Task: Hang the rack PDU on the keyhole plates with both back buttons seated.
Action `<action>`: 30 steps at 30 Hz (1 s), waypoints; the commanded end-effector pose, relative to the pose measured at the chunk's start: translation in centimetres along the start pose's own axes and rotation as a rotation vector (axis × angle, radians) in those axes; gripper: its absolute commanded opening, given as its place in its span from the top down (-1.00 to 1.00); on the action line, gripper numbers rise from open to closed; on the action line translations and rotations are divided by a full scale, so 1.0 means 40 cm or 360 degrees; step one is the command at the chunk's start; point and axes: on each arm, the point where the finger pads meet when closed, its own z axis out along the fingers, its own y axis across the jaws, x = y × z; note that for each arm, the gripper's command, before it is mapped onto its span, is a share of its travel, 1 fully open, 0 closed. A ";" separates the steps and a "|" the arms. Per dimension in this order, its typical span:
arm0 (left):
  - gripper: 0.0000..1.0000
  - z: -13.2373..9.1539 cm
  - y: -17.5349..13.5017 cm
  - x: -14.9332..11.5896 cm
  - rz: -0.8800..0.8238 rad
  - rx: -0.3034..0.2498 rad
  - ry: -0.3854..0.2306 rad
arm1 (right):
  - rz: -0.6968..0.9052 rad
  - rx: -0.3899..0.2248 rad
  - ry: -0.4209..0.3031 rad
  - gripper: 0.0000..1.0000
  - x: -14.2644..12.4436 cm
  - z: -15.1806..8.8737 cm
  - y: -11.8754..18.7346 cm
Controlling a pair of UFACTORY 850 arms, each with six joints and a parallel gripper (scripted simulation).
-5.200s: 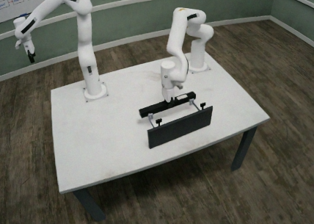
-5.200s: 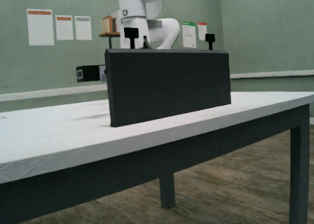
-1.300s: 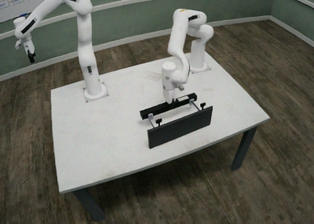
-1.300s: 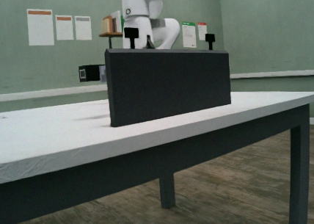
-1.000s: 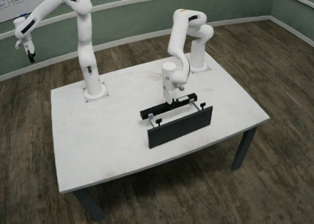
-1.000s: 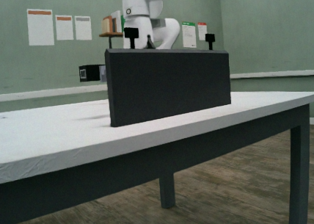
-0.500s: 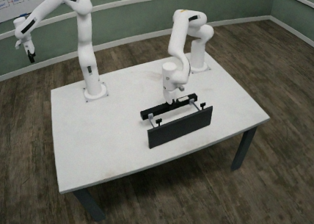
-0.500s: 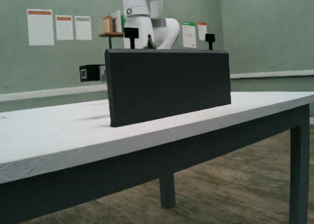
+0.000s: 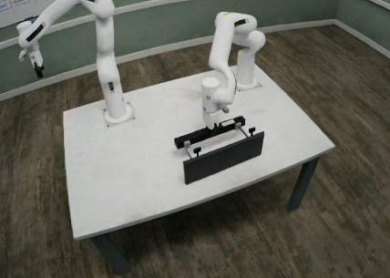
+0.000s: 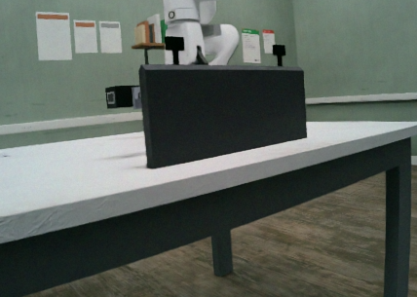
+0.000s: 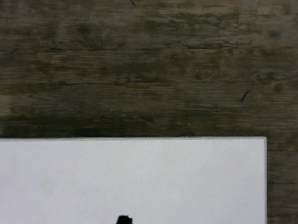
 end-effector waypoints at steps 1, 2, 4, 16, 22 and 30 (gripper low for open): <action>1.00 -0.003 0.002 -0.002 0.0000 -0.0003 -0.0003 | 0.0000 0.0000 0.0003 -1.00 0.001 -0.002 0.000; 1.00 -0.003 0.002 -0.002 0.0000 -0.0003 -0.0003 | 0.0000 0.0000 0.0003 -1.00 0.001 -0.002 0.000; 1.00 -0.003 0.002 -0.002 0.0000 -0.0003 -0.0003 | 0.0000 0.0000 0.0003 -1.00 0.001 -0.002 0.000; 1.00 -0.001 0.002 -0.002 0.0000 -0.0003 -0.0003 | 0.0000 0.0000 0.0003 -1.00 0.001 -0.002 0.000; 1.00 0.004 0.002 -0.002 0.0000 -0.0003 -0.0003 | 0.0000 0.0000 0.0003 -1.00 0.001 -0.002 0.000; 1.00 0.013 0.002 -0.002 0.0000 -0.0003 -0.0003 | 0.0000 0.0000 0.0003 -1.00 0.001 -0.002 0.000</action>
